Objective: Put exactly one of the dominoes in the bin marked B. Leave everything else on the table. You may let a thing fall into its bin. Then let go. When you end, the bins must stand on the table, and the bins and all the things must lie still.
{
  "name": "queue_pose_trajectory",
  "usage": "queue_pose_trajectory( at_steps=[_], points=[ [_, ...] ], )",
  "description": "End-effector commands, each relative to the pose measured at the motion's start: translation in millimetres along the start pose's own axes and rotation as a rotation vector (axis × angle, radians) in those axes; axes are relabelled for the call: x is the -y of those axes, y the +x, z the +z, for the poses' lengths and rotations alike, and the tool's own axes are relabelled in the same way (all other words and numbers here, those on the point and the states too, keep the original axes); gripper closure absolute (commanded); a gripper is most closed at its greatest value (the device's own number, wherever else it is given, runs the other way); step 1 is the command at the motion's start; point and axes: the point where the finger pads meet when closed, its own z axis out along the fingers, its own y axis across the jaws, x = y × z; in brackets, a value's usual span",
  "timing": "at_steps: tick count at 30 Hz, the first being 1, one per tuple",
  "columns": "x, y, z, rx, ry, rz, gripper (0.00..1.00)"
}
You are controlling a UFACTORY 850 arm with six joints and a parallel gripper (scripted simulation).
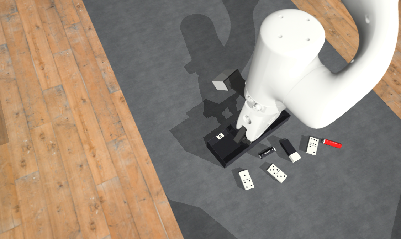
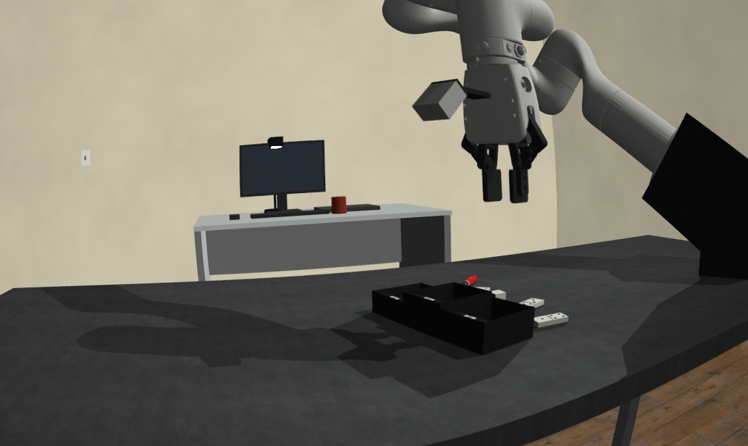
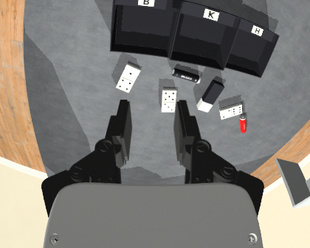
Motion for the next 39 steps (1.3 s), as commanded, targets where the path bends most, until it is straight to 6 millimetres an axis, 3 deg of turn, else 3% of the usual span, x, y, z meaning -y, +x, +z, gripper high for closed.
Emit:
queue_pose_trajectory(
  at_steps=[1,4,17,39],
  points=[
    [-7.1,-20.7,19.3,-0.007,0.000,0.001,0.59],
    [-9.0,-26.8,24.8,-0.007,0.000,0.001,0.59],
    [-31.9,-101.9,91.1,-0.006,0.000,0.000,0.59],
    [-31.5,-100.9,91.2,-0.006,0.000,0.000,0.59]
  ],
)
